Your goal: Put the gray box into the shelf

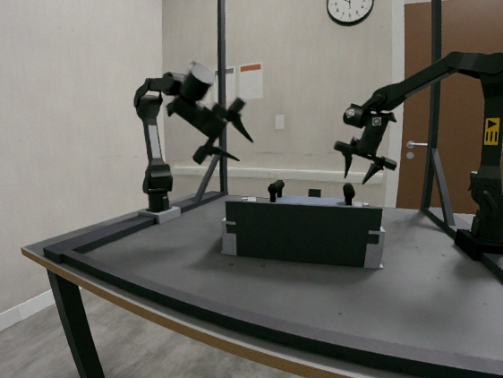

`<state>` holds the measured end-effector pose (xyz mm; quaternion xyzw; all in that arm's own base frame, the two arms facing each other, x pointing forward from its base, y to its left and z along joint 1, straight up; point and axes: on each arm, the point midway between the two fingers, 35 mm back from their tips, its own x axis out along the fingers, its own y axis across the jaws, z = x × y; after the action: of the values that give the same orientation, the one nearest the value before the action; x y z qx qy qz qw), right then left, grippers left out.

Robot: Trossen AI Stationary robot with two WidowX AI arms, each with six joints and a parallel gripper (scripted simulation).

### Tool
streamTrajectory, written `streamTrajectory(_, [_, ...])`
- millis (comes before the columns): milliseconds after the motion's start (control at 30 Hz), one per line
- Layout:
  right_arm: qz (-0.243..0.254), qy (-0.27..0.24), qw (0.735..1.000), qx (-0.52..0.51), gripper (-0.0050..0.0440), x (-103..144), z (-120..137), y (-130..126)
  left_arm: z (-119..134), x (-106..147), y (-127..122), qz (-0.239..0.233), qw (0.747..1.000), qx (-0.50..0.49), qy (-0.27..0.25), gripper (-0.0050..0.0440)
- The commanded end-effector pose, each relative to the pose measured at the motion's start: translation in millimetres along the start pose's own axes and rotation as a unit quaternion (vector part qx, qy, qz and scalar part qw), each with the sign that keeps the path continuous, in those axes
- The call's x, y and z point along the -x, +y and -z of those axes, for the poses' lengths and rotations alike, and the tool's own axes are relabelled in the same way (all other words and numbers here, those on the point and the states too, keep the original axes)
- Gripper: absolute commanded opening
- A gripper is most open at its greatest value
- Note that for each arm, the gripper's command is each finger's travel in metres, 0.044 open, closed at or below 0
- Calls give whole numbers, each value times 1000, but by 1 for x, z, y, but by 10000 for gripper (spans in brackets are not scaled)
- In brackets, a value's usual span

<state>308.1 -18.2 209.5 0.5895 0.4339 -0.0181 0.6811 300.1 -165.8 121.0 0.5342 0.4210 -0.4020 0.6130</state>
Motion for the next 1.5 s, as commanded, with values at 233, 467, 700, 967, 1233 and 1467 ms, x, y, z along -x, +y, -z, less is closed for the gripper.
streamTrajectory(233, [116,49,987,-99,269,-55,94,8,-7,5,-1,-47,998,-42,18,269])
streamTrajectory(467, [170,2,975,-144,269,-93,126,14,-8,7,2,-52,998,-41,16,269])
streamTrajectory(700, [212,-85,956,-184,269,-131,151,16,-8,7,2,-51,998,-41,15,269])
streamTrajectory(967, [219,-151,944,-196,269,-151,162,18,-8,5,1,-48,998,-39,16,269])
streamTrajectory(1233, [223,-193,935,-198,269,-167,164,12,-8,5,1,-48,998,-39,16,269])
streamTrajectory(1467, [230,-194,933,-198,262,-183,157,-2,-7,0,0,-43,998,-43,20,269])
